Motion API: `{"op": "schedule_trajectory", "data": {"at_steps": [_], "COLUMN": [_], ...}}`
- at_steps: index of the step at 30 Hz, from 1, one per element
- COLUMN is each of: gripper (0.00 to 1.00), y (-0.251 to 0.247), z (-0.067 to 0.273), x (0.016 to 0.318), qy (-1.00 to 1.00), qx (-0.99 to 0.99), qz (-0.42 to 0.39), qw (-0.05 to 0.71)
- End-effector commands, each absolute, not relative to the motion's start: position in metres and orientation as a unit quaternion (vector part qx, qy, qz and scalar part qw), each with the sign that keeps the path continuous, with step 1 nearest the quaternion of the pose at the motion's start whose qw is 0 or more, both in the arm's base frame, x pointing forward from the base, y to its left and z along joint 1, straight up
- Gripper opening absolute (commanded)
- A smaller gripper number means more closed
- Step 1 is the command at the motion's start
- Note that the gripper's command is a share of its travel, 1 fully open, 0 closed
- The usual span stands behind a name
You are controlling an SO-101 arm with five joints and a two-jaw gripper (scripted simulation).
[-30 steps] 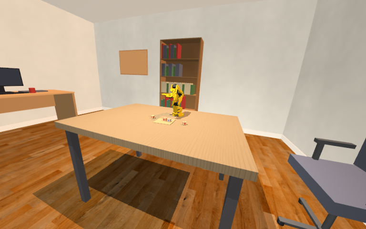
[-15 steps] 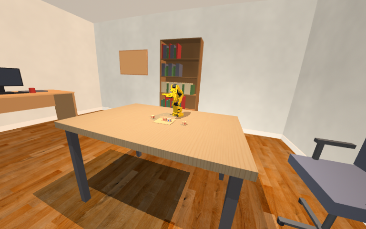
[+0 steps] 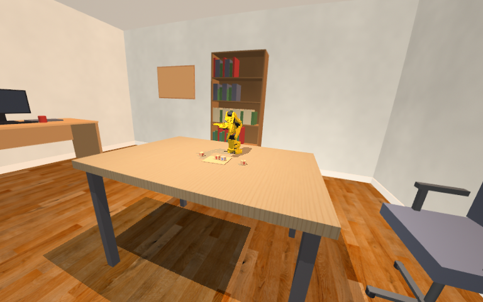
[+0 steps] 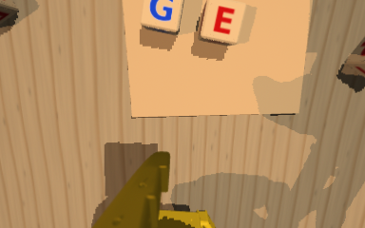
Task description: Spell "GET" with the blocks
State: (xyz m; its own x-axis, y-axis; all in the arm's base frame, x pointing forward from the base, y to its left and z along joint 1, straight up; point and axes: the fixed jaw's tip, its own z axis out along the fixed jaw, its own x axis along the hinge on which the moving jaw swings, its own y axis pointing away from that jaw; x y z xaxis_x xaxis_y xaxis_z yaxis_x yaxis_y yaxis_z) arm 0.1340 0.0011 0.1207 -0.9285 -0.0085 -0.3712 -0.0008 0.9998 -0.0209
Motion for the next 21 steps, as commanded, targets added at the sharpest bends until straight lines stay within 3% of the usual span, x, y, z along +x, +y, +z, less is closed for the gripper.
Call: {"op": "schedule_trajectory", "data": {"at_steps": [1,10,21], "gripper": [1.00,0.98,0.83], "y": [0.000,0.003,0.027], "z": [0.131,0.132,0.136], "x": [0.138,0.140,0.159], "qy": [0.976,0.977,0.981], "qx": [-0.002,-0.011,-0.074], "qz": [-0.013,-0.010,0.008], "qw": [0.217,0.212,0.178]}}
